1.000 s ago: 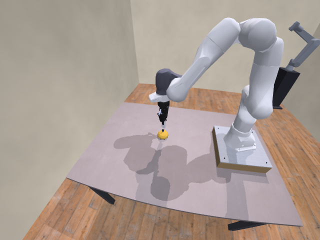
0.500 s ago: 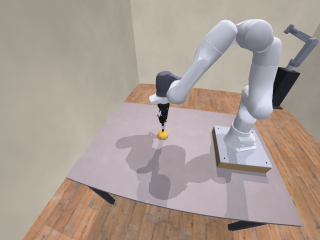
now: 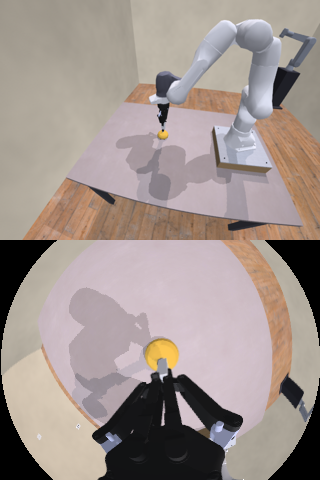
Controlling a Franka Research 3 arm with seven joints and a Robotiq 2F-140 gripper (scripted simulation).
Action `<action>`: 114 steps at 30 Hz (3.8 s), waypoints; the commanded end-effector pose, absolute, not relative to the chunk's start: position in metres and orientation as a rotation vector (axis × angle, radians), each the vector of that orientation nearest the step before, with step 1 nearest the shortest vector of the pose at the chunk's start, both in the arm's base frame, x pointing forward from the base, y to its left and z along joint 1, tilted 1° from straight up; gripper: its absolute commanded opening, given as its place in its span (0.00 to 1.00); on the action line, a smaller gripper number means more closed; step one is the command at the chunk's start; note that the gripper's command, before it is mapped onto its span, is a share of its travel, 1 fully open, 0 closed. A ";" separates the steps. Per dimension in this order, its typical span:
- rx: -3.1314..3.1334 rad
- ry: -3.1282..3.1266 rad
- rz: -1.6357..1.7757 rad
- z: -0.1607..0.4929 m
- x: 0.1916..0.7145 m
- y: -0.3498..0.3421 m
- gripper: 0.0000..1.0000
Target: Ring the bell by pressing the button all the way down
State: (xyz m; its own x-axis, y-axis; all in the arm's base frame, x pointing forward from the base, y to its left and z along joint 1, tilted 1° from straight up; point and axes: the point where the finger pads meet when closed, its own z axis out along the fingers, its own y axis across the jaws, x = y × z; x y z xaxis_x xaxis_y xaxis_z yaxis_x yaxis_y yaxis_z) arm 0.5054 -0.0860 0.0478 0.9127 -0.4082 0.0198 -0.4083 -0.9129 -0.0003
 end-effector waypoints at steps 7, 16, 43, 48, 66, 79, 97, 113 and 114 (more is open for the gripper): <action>3.067 -0.653 0.029 0.046 0.504 -0.087 0.00; 3.067 -0.653 0.029 0.046 0.504 -0.087 0.00; 3.067 -0.653 0.029 0.044 0.503 -0.088 0.00; 3.067 -0.653 0.029 0.044 0.503 -0.088 0.00; 3.067 -0.653 0.029 0.044 0.503 -0.088 0.00; 3.067 -0.653 0.029 0.044 0.503 -0.088 0.00; 3.067 -0.653 0.029 0.034 0.503 -0.089 0.00; 3.067 -0.653 0.029 0.034 0.503 -0.089 0.00; 3.067 -0.653 0.029 0.034 0.503 -0.089 0.00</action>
State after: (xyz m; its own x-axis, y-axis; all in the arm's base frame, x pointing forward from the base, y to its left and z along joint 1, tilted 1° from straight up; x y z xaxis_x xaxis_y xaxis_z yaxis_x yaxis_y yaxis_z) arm 0.5037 -0.0872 0.0359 0.9121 -0.4095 0.0189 -0.4095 -0.9123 0.0000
